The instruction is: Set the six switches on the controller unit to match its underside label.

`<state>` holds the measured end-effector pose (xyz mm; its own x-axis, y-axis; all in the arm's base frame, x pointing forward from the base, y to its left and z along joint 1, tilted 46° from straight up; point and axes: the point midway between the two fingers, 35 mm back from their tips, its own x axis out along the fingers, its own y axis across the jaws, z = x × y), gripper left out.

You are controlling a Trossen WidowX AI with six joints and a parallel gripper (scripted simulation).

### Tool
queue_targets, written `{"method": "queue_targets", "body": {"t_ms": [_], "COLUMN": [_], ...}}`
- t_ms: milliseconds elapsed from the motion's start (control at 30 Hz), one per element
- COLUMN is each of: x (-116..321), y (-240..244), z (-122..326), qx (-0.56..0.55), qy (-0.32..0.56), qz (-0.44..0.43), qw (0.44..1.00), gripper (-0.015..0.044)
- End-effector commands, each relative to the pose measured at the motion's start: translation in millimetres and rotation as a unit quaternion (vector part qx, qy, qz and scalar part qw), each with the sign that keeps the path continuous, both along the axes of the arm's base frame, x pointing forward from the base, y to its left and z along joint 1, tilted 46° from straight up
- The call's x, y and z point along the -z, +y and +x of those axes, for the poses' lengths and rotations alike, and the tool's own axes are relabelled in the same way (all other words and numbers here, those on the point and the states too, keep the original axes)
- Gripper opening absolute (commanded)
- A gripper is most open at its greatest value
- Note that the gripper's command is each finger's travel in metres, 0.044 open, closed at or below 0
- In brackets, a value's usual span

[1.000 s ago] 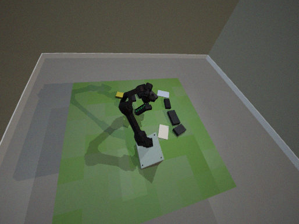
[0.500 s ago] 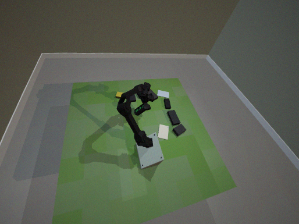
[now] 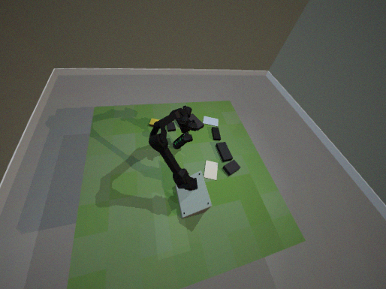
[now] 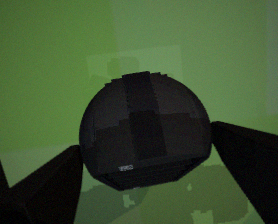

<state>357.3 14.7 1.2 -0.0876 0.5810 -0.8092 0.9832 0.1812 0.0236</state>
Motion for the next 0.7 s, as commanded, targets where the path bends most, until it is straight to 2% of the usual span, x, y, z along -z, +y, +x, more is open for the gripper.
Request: {"method": "queue_targets", "body": {"t_ms": [0, 667], "x": [-6.3, -20.6], "y": [3.6, 12.6], "z": [0.6, -1.4], "qx": [0.001, 0.002], "qy": [-0.004, -0.008], "qz": [-0.001, -0.020], "qw": [1.000, 1.000], "gripper": [0.0336, 0.0336]}}
